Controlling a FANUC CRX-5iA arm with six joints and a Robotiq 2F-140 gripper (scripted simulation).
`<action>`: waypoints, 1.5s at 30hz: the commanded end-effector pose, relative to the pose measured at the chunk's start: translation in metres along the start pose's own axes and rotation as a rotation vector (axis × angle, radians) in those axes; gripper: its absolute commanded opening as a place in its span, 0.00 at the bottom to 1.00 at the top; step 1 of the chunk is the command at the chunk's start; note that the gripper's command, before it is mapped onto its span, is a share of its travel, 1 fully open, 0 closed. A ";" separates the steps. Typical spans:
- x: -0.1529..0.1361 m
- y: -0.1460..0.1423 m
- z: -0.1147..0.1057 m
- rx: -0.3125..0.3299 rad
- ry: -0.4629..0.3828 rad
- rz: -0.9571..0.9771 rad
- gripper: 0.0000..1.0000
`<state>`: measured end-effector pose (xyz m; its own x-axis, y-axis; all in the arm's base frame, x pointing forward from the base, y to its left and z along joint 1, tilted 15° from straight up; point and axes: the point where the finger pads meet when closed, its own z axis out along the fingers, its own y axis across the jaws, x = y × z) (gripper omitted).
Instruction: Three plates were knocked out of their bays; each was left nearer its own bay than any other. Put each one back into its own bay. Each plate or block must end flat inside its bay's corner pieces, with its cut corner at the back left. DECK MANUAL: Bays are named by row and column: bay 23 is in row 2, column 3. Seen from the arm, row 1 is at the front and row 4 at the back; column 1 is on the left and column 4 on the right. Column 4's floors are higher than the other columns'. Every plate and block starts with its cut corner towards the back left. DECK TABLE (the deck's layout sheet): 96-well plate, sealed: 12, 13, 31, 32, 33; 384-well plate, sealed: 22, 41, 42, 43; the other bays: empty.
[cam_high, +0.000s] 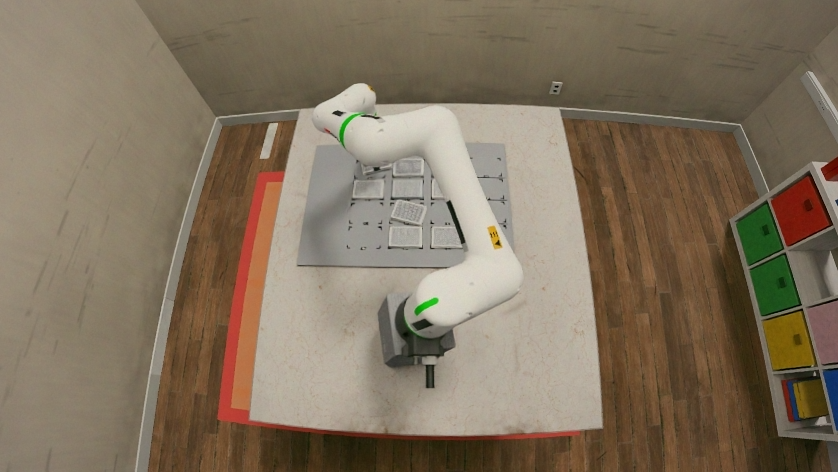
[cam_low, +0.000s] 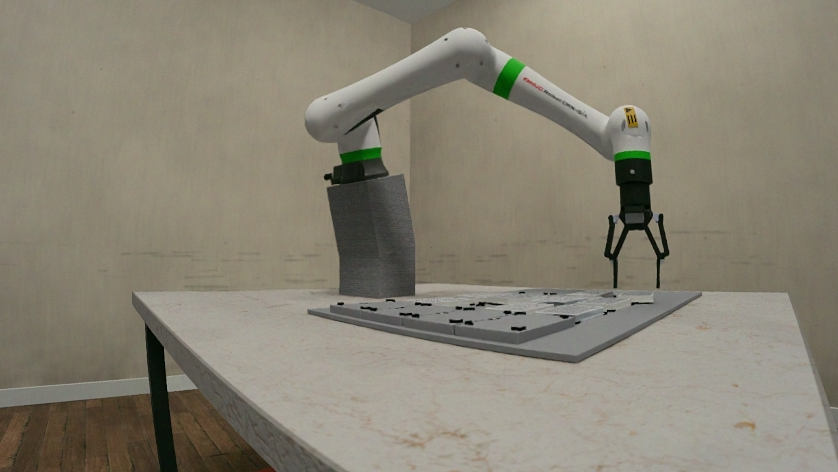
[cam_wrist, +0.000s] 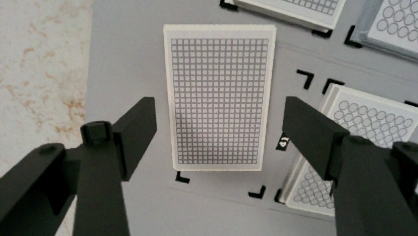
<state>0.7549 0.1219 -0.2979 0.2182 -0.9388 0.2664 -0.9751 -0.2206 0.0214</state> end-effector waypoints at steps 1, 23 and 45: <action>0.000 -0.001 0.001 0.002 0.000 0.000 0.70; 0.000 -0.001 0.004 0.002 0.000 0.000 0.70; 0.000 -0.001 0.022 0.002 0.000 0.000 0.70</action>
<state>0.7558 0.1158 -0.3202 0.2180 -0.9389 0.2665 -0.9752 -0.2204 0.0214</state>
